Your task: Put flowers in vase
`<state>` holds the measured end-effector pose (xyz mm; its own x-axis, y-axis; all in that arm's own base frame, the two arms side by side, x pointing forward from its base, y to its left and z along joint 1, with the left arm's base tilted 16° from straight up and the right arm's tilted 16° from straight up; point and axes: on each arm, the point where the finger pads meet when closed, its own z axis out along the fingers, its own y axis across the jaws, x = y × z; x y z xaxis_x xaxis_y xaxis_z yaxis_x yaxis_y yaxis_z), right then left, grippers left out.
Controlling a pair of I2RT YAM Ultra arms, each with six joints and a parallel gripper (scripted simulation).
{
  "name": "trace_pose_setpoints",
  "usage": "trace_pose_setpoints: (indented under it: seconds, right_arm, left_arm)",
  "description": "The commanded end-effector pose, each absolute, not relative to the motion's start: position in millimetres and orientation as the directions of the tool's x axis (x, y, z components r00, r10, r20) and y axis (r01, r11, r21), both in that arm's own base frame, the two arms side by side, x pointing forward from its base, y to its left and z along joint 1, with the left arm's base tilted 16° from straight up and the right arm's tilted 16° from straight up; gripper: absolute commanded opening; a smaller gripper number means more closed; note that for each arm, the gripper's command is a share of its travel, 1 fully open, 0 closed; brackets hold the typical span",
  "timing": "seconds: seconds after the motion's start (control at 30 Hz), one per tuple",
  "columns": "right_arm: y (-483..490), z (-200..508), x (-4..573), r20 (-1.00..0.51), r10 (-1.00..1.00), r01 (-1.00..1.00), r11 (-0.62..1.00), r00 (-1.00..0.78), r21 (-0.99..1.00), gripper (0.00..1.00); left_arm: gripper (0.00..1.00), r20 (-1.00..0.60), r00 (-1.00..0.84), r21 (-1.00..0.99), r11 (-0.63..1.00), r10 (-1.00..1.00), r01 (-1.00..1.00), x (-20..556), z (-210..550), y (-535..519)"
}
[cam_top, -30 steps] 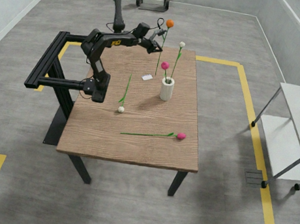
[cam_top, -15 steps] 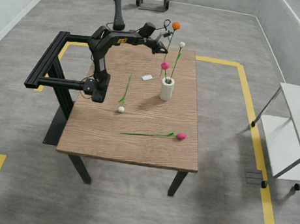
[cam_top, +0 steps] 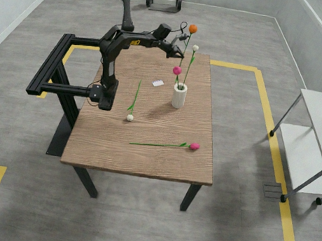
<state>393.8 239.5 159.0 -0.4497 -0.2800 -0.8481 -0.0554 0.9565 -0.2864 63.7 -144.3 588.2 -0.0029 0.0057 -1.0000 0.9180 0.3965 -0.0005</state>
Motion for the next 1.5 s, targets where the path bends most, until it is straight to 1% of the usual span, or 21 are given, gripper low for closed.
trace_pose_setpoints:
  seconds: [0.0,0.2,0.43,1.1,1.27,1.33,1.47]
  right_arm:
    - [236.6,170.0,408.0,-0.866,-0.236,0.023,0.961,-0.440,-0.274,0.00]
    - [233.1,172.2,426.8,-0.878,-0.198,0.106,0.957,-0.437,-0.269,0.00]
    - [240.0,182.4,418.0,-0.888,-0.191,0.094,0.963,-0.418,-0.252,0.00]
    - [237.9,179.9,410.3,-0.885,-0.195,0.094,0.962,-0.422,-0.256,0.00]
    - [245.0,182.8,417.2,-0.888,-0.195,0.092,0.963,-0.416,-0.255,0.00]
    - [242.0,167.7,421.4,-0.871,-0.220,0.092,0.954,-0.439,-0.287,0.00]
    - [238.2,170.0,428.9,-0.874,-0.207,0.098,0.956,-0.439,-0.275,0.00]
  left_arm:
    - [0.30,-1.000,0.007,-0.004,0.398,-0.027,0.917,59.5,597.1,-135.1]
    - [0.30,-1.000,0.007,-0.004,0.398,-0.027,0.917,59.5,597.1,-135.1]
    - [0.30,-1.000,0.007,-0.004,0.398,-0.027,0.917,59.5,597.1,-135.1]
    - [0.30,-1.000,0.007,-0.004,0.398,-0.027,0.917,59.5,597.1,-135.1]
    - [0.30,-1.000,0.007,-0.004,0.398,-0.027,0.917,59.5,597.1,-135.1]
    - [0.30,-1.000,0.007,-0.004,0.398,-0.027,0.917,59.5,597.1,-135.1]
    - [0.30,-1.000,0.007,-0.004,0.398,-0.027,0.917,59.5,597.1,-135.1]
